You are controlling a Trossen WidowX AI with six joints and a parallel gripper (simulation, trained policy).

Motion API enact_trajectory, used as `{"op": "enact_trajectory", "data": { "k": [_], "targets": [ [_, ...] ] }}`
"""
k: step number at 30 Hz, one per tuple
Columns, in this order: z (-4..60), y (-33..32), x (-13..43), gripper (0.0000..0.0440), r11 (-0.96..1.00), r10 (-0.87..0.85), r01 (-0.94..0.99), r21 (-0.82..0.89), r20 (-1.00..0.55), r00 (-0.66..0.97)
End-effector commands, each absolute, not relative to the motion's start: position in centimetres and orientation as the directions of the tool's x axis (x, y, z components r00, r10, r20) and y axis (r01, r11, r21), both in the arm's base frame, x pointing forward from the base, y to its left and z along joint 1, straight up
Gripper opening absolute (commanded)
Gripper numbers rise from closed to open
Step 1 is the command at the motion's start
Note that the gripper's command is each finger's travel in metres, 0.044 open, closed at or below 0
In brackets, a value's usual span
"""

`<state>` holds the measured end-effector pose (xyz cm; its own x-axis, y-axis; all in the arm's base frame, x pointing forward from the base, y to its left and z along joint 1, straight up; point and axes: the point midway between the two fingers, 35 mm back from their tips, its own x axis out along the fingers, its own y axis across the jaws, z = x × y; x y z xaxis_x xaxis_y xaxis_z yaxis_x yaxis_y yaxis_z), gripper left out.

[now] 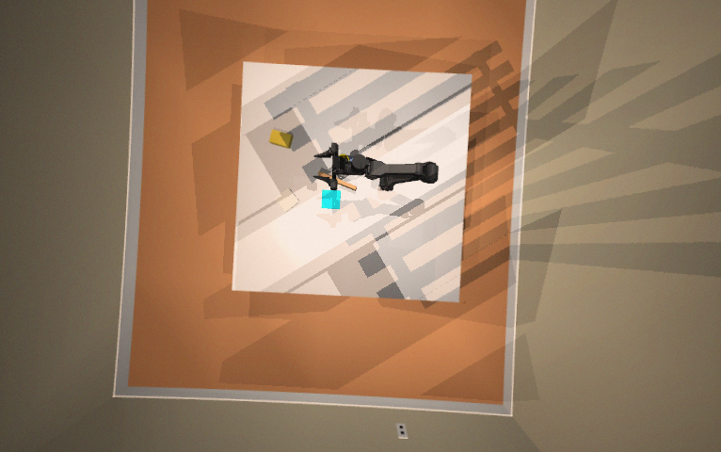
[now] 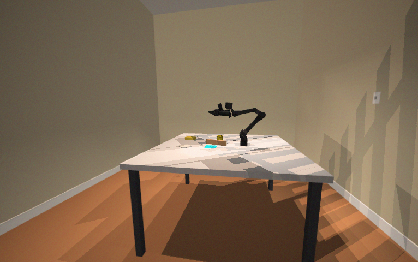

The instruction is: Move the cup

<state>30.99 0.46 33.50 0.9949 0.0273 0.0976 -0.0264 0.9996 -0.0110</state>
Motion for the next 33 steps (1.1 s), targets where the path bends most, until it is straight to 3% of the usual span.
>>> {"op": "enact_trajectory", "data": {
  "k": [1,12,33],
  "targets": [
    [33.4,0.4,31.0,0.0374,1.0,0.025,-0.024,-0.008,0.09,0.996],
    [31.3,0.9,31.0,0.009,0.999,0.021,-0.019,0.044,-0.044,0.999],
    [28.2,3.1,30.9,0.0097,0.987,0.078,-0.019,0.161,-0.37,0.926]
  ]
}}
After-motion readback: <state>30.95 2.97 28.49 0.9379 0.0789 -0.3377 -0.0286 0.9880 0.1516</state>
